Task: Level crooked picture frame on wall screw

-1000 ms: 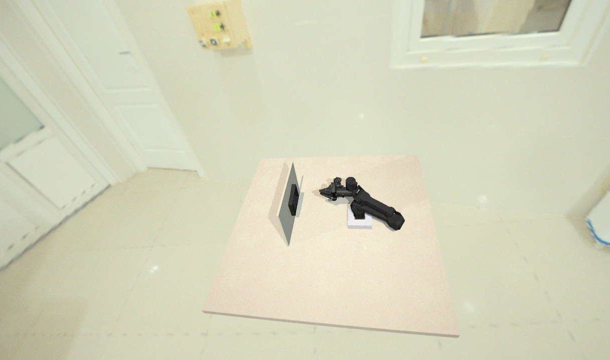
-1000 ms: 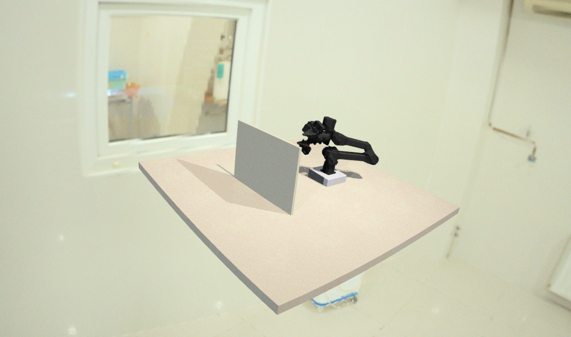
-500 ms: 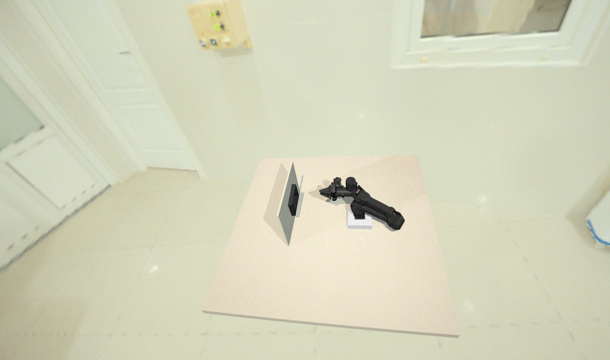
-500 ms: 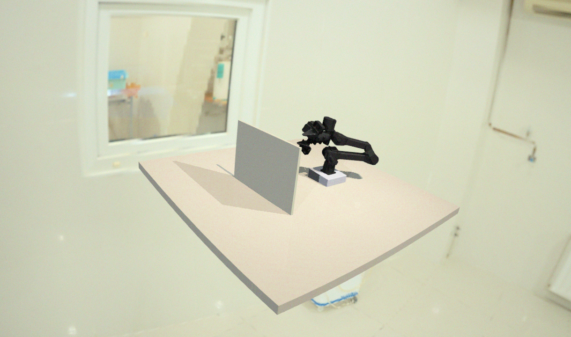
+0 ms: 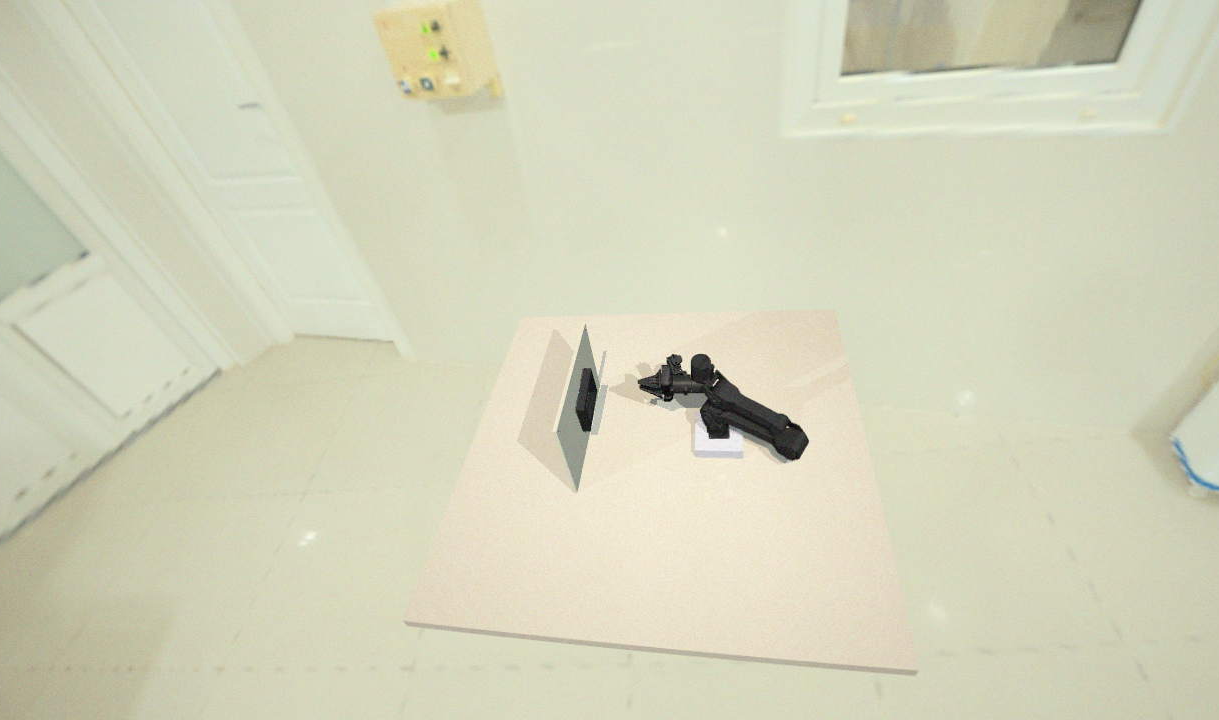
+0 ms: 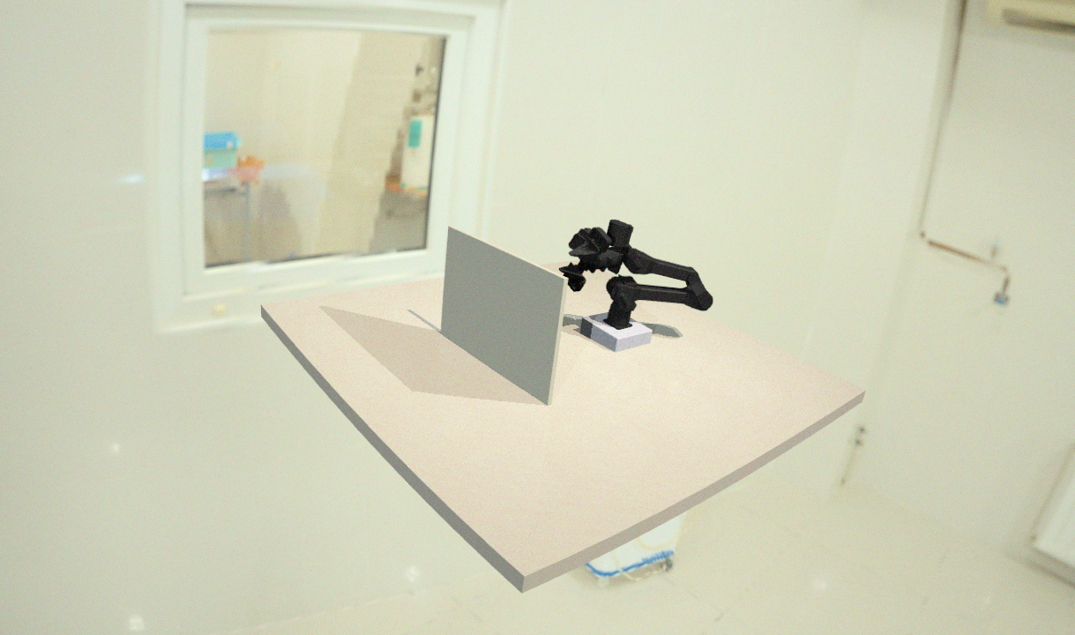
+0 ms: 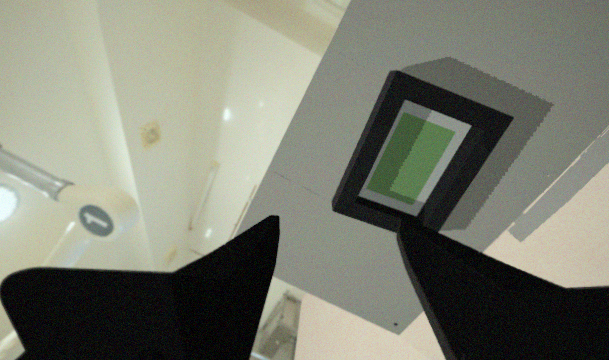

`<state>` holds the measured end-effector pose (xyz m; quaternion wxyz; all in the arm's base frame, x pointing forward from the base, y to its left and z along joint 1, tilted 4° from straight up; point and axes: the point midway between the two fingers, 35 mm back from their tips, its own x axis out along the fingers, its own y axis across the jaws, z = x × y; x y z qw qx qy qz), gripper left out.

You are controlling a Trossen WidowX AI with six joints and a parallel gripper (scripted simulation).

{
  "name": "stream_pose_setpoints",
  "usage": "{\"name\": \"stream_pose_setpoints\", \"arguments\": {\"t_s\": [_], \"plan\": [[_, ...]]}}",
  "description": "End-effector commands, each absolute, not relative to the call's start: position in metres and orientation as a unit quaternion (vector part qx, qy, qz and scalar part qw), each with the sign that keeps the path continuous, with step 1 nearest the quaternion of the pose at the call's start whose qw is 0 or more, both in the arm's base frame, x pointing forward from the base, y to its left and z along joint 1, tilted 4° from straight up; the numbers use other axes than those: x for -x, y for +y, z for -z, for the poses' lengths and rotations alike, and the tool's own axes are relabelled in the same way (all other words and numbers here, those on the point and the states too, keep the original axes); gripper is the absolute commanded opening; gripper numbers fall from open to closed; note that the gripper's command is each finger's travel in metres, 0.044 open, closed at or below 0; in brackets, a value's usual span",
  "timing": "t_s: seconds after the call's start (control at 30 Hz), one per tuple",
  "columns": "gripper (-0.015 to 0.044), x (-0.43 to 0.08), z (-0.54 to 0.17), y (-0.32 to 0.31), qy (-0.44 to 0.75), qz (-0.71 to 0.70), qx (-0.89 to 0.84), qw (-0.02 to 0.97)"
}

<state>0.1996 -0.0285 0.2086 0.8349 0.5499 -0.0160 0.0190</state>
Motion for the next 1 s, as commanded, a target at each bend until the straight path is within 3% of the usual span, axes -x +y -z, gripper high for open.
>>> {"name": "stream_pose_setpoints", "arguments": {"t_s": [0.0, 0.97], "plan": [[0.026, -0.2, -0.206, -0.028, -0.013, -0.019, -0.55, 0.835], [0.026, -0.216, -0.204, -0.036, -0.016, -0.012, -0.584, 0.812]]}}
